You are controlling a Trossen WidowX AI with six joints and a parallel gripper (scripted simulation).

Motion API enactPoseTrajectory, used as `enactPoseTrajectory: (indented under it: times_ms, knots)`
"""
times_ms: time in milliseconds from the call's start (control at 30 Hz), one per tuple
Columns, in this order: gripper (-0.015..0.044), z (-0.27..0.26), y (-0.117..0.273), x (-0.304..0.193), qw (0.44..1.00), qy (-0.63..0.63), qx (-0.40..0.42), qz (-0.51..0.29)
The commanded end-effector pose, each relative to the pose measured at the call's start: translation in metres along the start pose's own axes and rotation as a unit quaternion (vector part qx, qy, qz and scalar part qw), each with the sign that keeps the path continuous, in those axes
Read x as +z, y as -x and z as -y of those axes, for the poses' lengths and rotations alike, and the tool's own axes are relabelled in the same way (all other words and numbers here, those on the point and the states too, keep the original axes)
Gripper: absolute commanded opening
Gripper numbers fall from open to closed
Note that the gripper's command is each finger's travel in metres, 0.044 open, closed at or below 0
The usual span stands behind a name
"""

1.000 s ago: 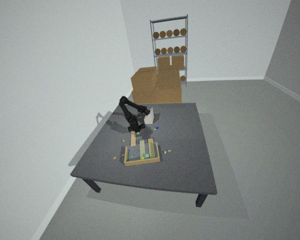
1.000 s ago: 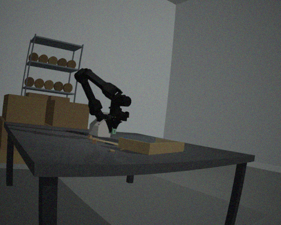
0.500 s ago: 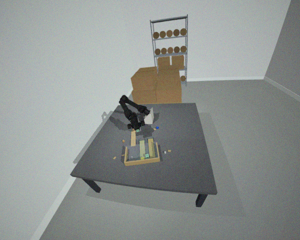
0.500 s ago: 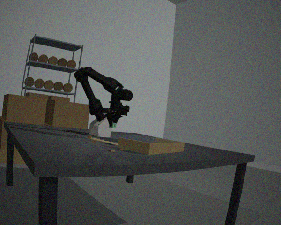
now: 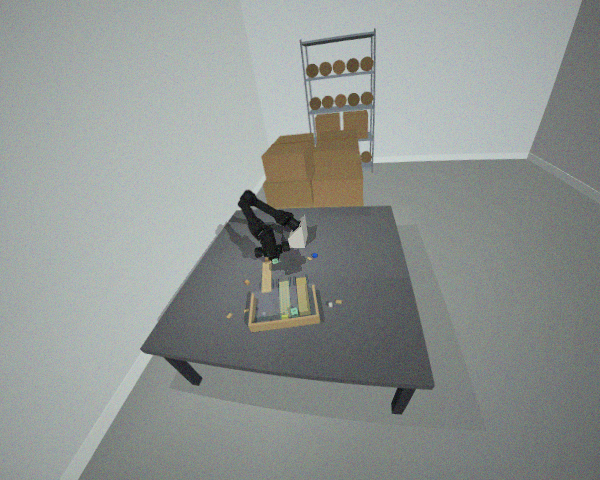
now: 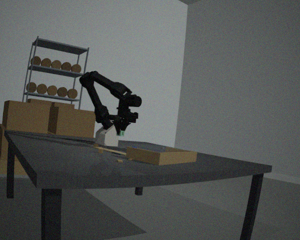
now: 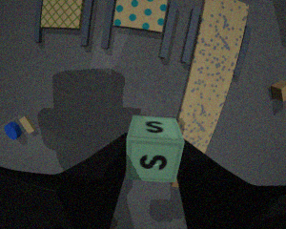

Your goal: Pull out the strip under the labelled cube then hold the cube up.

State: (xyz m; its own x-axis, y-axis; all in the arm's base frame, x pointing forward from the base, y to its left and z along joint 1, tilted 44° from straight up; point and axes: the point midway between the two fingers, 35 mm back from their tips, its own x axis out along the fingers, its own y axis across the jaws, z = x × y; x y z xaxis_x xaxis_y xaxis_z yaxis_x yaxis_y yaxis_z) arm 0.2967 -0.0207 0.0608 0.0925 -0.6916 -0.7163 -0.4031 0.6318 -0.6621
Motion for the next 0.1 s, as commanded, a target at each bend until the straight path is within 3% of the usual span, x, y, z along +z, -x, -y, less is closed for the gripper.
enactPoseTrajectory:
  times_ms: [0,67]
  knots:
    - [0.0000,-0.0004,0.0005,0.0001,1.000,-0.002,0.002,0.000]
    - [0.0000,-0.0004,0.0005,0.0001,1.000,-0.002,0.002,0.000]
